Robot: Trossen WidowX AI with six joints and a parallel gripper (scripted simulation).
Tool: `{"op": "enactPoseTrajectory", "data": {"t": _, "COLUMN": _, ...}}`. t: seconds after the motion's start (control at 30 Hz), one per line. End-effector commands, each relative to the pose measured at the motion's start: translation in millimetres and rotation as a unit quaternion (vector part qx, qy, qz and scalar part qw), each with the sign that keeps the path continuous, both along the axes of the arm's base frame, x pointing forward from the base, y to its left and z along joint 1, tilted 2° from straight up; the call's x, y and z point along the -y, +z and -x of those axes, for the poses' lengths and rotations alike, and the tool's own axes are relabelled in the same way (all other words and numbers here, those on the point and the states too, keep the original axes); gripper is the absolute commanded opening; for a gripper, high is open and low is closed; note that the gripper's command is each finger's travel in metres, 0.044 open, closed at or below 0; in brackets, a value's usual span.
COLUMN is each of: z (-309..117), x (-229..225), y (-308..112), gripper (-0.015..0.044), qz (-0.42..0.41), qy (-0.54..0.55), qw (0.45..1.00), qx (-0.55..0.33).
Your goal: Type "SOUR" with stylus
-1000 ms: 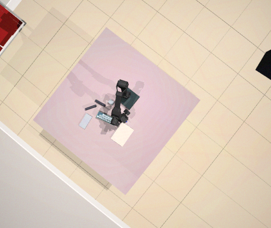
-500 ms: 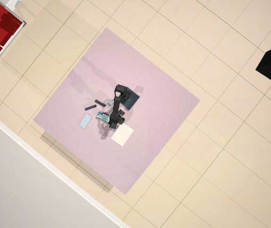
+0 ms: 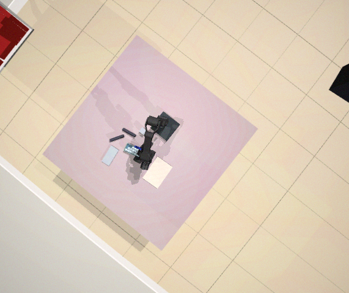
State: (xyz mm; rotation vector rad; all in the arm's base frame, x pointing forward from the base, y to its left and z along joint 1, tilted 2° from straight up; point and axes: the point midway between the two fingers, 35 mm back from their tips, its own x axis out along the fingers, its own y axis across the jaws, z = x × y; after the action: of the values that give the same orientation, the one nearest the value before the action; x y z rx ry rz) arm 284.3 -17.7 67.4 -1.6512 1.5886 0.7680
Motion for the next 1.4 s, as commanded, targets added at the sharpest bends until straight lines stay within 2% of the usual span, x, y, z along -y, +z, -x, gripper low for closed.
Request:
{"op": "enactPoseTrajectory", "data": {"t": 0.0, "z": -19.7, "x": 16.1, "y": 19.1, "gripper": 0.0, "qz": 0.083, "qy": 0.015, "qw": 0.996, "qx": 0.009}}
{"op": "enactPoseTrajectory", "data": {"t": 0.3, "z": -41.7, "x": 37.3, "y": 50.8, "gripper": 0.0, "qz": 0.23, "qy": 0.052, "qw": 0.972, "qx": -0.015}}
{"op": "enactPoseTrajectory", "data": {"t": 0.6, "z": -42.3, "x": 37.6, "y": 50.4, "gripper": 0.0, "qz": 0.232, "qy": 0.053, "qw": 0.971, "qx": -0.015}}
{"op": "enactPoseTrajectory", "data": {"t": 0.83, "z": -46.1, "x": 38.2, "y": 18.5, "gripper": 0.0, "qz": 0.232, "qy": 0.053, "qw": 0.971, "qx": -0.015}}
{"op": "enactPoseTrajectory", "data": {"t": 1.03, "z": -46.2, "x": 38.2, "y": 17.1, "gripper": 0.0, "qz": 0.232, "qy": 0.053, "qw": 0.971, "qx": -0.015}}
{"op": "enactPoseTrajectory", "data": {"t": 1.13, "z": -46.7, "x": 39.3, "y": 14.5, "gripper": 0.0079, "qz": 0.233, "qy": 0.053, "qw": 0.971, "qx": -0.015}}
{"op": "enactPoseTrajectory", "data": {"t": 1.37, "z": -46.7, "x": 39.3, "y": 14.3, "gripper": 0.0081, "qz": 0.233, "qy": 0.053, "qw": 0.971, "qx": -0.015}}
